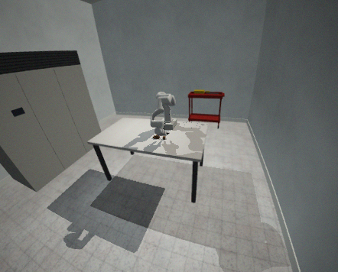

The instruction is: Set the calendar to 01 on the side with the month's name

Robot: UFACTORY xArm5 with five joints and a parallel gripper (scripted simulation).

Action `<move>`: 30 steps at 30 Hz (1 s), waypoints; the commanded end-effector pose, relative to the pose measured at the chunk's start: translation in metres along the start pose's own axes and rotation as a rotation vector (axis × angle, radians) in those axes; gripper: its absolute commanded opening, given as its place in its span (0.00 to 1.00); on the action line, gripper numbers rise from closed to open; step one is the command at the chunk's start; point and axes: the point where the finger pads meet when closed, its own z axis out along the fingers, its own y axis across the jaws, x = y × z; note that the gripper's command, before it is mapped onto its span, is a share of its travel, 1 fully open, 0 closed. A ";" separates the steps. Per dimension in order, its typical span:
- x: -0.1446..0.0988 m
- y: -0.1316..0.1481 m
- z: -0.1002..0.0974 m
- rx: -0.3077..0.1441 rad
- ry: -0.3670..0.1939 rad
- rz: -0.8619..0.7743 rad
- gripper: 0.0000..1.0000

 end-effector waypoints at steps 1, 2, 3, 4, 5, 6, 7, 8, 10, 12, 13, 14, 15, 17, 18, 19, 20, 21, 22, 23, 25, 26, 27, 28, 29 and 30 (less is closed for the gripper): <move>0.009 0.000 -0.007 0.000 -0.003 0.000 0.69; 0.011 0.000 -0.008 0.000 -0.003 0.000 0.69; 0.012 0.000 -0.009 0.000 -0.003 0.000 0.69; 0.013 0.000 -0.010 0.000 -0.003 0.000 0.69; 0.014 0.000 -0.011 0.000 -0.003 0.000 0.69; 0.014 0.000 -0.011 0.000 -0.003 0.000 0.69; 0.014 0.000 -0.011 0.000 -0.003 0.000 0.69; 0.014 0.000 -0.011 0.000 -0.003 0.000 0.69; 0.015 0.000 -0.012 0.000 -0.003 0.000 0.69; 0.015 0.000 -0.012 0.000 -0.003 0.000 0.69; 0.015 0.000 -0.012 0.000 -0.003 0.000 0.69; 0.015 0.000 -0.012 0.000 -0.007 0.000 0.69; 0.015 0.000 -0.012 0.000 -0.017 0.000 0.69; 0.015 0.000 -0.012 0.000 -0.053 0.000 0.69; 0.016 0.000 -0.013 0.000 -0.079 0.000 0.69; 0.016 0.000 -0.013 0.000 -0.107 0.000 0.69; 0.016 0.000 -0.013 0.000 -0.137 0.000 0.69; 0.017 0.000 -0.013 0.000 -0.166 0.000 0.69; 0.018 0.000 -0.013 0.000 -0.192 0.000 0.69; 0.018 0.000 -0.013 0.000 -0.192 0.000 0.69; 0.018 0.000 -0.013 0.000 -0.213 0.000 0.69; 0.019 0.000 -0.013 0.000 -0.228 0.000 0.69; 0.019 0.000 -0.013 0.000 -0.237 0.000 0.69; 0.019 0.000 -0.013 0.000 -0.241 0.000 0.69; 0.019 0.000 -0.013 0.000 -0.242 0.000 0.69; 0.019 0.000 -0.013 0.000 -0.243 0.000 0.69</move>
